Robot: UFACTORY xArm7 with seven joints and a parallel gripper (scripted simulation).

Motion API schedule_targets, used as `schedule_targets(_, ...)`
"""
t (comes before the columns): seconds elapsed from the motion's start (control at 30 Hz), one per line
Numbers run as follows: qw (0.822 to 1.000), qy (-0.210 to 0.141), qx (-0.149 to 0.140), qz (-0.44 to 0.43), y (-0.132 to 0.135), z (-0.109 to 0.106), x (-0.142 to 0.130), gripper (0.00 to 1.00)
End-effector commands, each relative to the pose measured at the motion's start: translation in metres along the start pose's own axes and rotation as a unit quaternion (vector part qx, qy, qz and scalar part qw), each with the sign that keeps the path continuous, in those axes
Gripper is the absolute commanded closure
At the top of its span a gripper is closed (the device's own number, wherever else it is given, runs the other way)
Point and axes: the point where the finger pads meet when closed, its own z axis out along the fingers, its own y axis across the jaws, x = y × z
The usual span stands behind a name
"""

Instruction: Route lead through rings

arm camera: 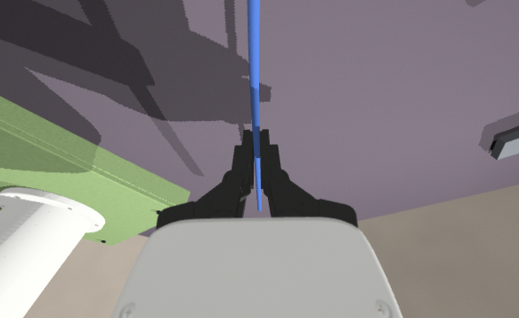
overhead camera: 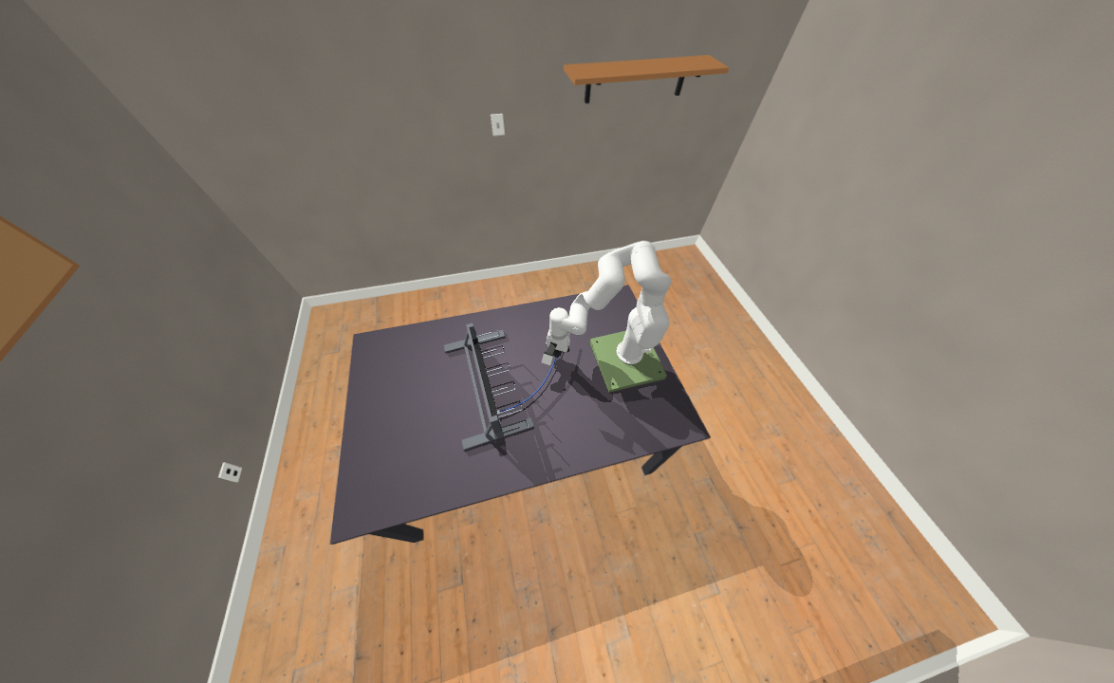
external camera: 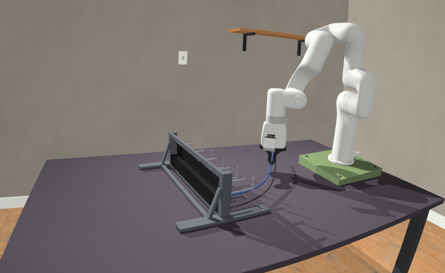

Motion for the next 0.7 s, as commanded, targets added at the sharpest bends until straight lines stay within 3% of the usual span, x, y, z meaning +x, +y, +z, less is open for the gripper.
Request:
schedule_targets(0.0, 1.0, 0.001, -0.001, 0.0, 0.001, -0.002, 0.0, 1.0)
schedule_targets(0.4, 1.0, 0.001, -0.001, -0.004, 0.005, -0.005, 0.001, 1.0)
schedule_targets(0.53, 1.0, 0.001, -0.001, -0.018, 0.016, -0.01, 0.004, 1.0)
schedule_targets(0.67, 0.998, 0.001, -0.002, -0.067, 0.055, -0.028, 0.012, 1.0)
